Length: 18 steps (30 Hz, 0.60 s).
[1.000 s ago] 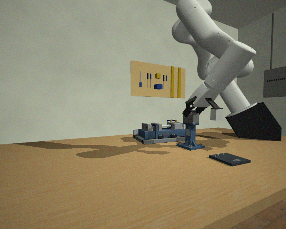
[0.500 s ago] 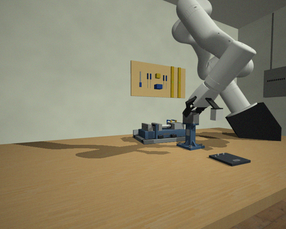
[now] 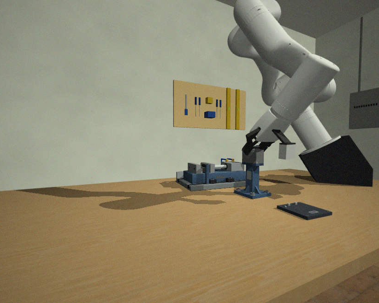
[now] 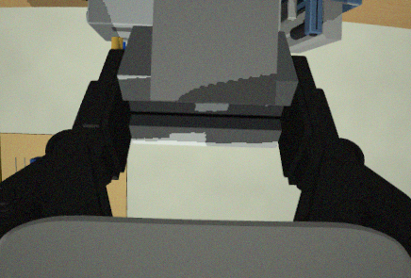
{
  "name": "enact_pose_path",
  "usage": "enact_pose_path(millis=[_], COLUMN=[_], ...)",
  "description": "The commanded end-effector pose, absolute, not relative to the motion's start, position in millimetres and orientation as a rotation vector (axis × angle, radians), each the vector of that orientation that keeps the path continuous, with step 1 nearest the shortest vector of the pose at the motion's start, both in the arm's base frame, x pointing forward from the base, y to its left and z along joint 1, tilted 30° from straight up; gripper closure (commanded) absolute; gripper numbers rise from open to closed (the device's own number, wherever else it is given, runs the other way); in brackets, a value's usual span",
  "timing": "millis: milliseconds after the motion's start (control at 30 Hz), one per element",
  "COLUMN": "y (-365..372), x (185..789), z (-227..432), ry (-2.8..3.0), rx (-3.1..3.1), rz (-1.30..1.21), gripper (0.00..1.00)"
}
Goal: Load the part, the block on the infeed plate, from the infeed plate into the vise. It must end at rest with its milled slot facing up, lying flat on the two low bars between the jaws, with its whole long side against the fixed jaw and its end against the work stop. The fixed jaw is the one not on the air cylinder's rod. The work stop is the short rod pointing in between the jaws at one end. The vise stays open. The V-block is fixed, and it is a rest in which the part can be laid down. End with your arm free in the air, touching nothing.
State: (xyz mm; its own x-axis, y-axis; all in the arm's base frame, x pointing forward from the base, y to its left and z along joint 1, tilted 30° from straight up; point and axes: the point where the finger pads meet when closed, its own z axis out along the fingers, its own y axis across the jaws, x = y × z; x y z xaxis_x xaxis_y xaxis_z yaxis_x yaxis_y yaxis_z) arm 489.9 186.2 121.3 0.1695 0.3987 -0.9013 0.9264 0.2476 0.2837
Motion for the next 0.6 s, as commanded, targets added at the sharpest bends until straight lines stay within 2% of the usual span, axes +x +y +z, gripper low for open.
enact_pose_path(millis=[0,567], y=[187.0,188.4], x=[490.2,488.1], z=[122.4,126.2], ry=[1.419,1.419], rx=[1.339,1.339], rz=[-0.604,-0.604], gripper=[1.0,1.0])
